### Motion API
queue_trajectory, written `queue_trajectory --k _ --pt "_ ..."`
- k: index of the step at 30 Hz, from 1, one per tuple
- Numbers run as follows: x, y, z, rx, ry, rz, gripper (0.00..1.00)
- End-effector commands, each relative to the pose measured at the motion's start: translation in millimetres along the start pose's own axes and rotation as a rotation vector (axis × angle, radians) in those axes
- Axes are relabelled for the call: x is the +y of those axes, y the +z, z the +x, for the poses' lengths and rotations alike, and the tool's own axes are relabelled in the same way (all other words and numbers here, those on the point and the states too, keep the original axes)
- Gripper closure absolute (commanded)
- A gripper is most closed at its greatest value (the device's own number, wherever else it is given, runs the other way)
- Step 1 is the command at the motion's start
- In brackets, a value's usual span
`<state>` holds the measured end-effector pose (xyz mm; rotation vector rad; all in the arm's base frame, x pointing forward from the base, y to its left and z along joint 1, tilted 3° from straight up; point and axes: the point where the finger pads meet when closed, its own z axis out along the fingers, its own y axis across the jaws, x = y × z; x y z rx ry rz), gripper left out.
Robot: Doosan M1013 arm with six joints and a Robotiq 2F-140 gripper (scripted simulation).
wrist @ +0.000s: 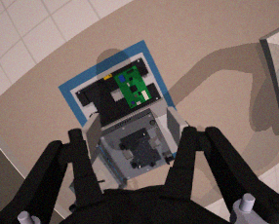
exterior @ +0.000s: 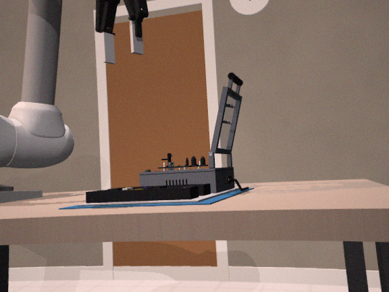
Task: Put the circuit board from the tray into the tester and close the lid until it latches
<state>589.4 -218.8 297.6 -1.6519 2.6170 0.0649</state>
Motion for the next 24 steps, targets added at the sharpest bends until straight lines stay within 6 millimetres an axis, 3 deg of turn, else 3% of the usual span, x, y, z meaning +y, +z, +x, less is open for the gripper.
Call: queue_trajectory --k 1,24 --pt "0.0 -0.1 0.0 0.007 0.119 0.000 0.42" --pt "0.0 -0.1 0.0 0.006 0.855 0.003 0.42"
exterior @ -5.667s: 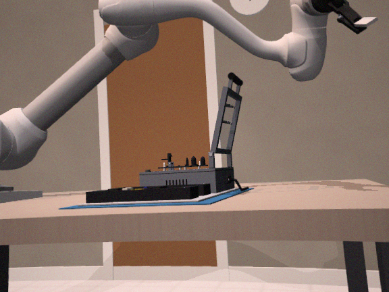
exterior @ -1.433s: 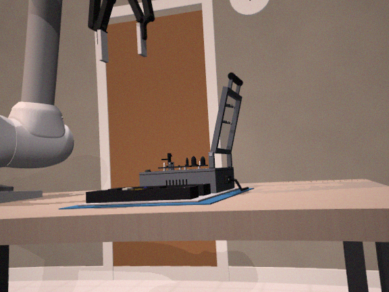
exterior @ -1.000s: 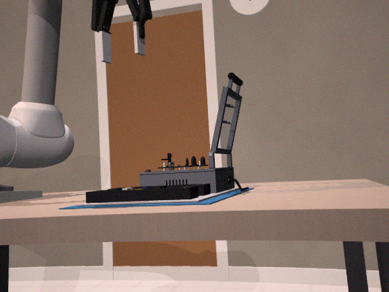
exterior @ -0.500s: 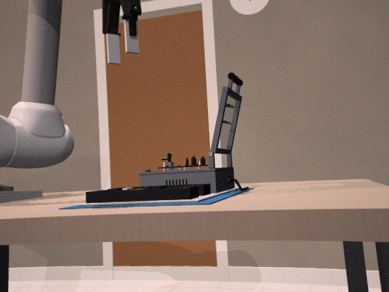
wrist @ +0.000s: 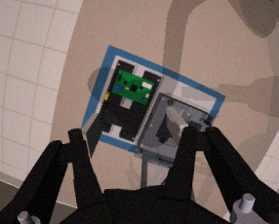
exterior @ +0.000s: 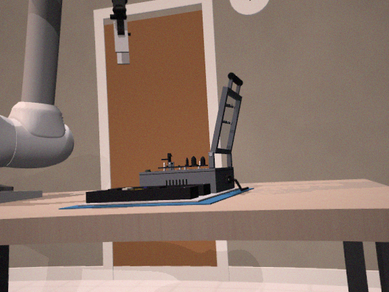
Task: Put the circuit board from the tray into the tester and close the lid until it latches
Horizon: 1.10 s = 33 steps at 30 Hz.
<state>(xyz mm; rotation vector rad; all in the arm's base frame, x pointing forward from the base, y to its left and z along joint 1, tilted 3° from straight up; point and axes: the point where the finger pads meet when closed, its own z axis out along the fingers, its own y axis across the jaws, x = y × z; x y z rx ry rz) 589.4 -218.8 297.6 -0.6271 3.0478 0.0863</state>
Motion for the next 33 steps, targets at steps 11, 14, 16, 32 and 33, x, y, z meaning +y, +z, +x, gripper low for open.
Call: queue_trajectory --k 11,14,16,32,33 --pt "0.1 -0.1 0.0 0.005 0.411 0.005 0.42" --pt "0.1 -0.1 0.0 0.004 0.469 0.005 0.42" --pt "0.1 -0.1 0.0 0.004 0.494 0.005 0.42" --pt "-0.1 4.7 0.2 0.004 0.521 0.005 0.42" --pt "-0.2 7.3 0.3 0.004 0.521 0.005 0.42"
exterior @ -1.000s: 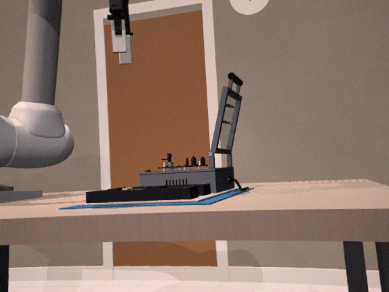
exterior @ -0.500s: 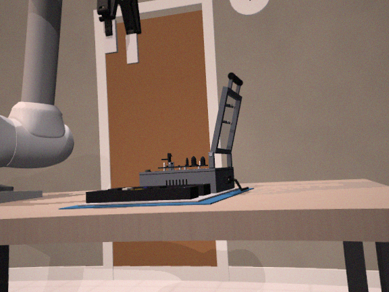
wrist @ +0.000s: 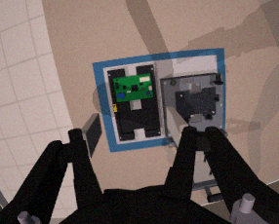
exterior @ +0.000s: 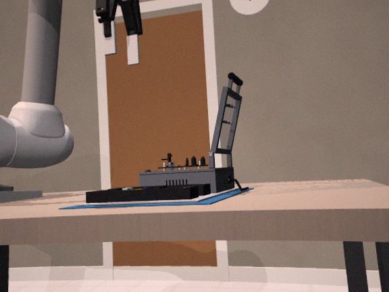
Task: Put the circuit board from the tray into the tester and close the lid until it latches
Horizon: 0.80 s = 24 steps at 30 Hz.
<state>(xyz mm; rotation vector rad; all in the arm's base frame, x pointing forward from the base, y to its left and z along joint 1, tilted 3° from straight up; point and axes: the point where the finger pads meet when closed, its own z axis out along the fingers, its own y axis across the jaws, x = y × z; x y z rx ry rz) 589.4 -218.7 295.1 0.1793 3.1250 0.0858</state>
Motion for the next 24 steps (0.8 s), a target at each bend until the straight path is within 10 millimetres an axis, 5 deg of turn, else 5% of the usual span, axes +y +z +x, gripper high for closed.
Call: queue_trajectory --k 1,9,11,24 --pt "-0.3 8.1 0.2 0.000 0.000 0.000 0.42" --pt "-2.2 58.6 0.8 0.000 0.000 0.000 0.42" --pt "-2.2 58.6 0.8 0.000 0.000 0.000 0.42" --pt "-6.8 181.6 2.3 0.000 0.000 0.000 0.42"
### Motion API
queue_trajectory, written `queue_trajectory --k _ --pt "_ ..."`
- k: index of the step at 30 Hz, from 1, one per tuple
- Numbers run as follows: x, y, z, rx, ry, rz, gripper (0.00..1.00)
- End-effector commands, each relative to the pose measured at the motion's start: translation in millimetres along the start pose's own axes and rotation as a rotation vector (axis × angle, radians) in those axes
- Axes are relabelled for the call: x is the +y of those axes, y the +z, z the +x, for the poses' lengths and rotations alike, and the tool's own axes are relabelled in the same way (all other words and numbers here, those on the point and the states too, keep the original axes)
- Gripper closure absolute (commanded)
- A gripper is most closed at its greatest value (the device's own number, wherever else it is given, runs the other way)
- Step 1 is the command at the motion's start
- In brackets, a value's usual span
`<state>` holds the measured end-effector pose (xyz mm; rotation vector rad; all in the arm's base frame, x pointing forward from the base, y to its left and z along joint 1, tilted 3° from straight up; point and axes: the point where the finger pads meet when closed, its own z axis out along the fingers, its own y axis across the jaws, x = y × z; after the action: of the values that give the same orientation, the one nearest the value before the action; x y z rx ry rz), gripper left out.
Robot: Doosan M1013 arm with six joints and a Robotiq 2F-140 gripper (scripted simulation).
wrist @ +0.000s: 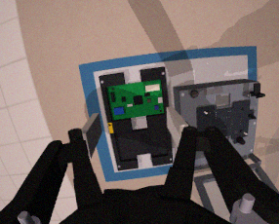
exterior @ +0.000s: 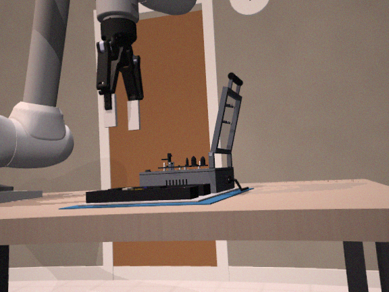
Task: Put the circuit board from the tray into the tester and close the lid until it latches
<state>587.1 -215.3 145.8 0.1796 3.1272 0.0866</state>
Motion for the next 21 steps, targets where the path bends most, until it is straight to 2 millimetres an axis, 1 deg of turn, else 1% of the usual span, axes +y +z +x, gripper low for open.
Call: queue_trajectory --k 1,2,4,7,11,15,21 --pt "-2.0 41.0 -1.4 -0.002 0.000 0.000 0.42" --pt "-2.3 48.9 -1.3 -0.002 0.000 0.000 0.42" --pt "-2.3 48.9 -1.3 -0.002 0.000 0.000 0.42" --pt "-3.0 68.5 -1.1 -0.002 0.000 0.000 0.42" --pt "-3.7 84.9 -0.9 -0.002 0.000 0.000 0.42" --pt "-3.9 91.6 -0.8 -0.002 0.000 0.000 0.42" --pt "-3.9 92.5 -0.8 -0.002 0.000 0.000 0.42"
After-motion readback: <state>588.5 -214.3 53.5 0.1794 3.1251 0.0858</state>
